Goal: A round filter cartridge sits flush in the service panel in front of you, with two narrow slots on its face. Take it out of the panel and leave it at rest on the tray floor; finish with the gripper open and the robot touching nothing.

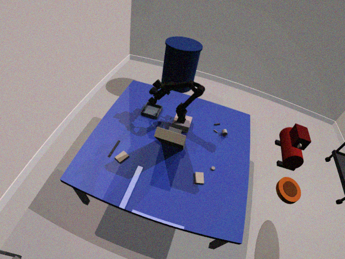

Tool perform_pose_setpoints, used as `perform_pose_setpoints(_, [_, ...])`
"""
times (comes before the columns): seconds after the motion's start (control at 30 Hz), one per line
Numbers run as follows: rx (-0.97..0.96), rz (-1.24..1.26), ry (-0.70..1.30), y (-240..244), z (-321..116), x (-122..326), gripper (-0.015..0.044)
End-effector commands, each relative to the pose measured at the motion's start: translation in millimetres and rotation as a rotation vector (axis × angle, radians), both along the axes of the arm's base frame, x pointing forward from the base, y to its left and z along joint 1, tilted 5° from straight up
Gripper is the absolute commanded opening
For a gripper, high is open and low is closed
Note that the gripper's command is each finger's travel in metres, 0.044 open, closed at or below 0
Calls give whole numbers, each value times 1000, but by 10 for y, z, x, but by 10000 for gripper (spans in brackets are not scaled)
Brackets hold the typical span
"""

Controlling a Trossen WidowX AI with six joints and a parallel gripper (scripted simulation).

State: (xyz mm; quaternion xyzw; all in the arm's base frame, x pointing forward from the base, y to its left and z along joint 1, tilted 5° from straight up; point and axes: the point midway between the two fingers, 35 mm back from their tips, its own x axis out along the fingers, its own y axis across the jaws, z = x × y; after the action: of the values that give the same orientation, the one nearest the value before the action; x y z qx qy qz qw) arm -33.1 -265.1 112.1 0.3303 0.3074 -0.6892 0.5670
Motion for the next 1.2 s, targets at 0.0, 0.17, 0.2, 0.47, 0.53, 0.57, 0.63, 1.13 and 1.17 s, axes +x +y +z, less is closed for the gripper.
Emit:
perform_pose_setpoints(0.0, [13,5,-2,-12,-195,-7,0])
perform_pose_setpoints(0.17, [13,5,-2,-30,-433,-21,0])
perform_pose_setpoints(0.2, [13,5,-2,-30,-480,-23,0])
perform_pose_setpoints(0.47, [14,5,-2,-12,-684,-33,0])
perform_pose_setpoints(0.53, [18,-2,-1,-8,-653,-38,53])
perform_pose_setpoints(0.57, [18,-2,-1,-8,-653,-38,79])
perform_pose_setpoints(0.63, [18,-2,-1,-8,-653,-38,131])
perform_pose_setpoints(1.13, [18,-2,-1,-10,-632,-37,440])
perform_pose_setpoints(1.17, [18,-2,-1,-16,-568,-34,440])
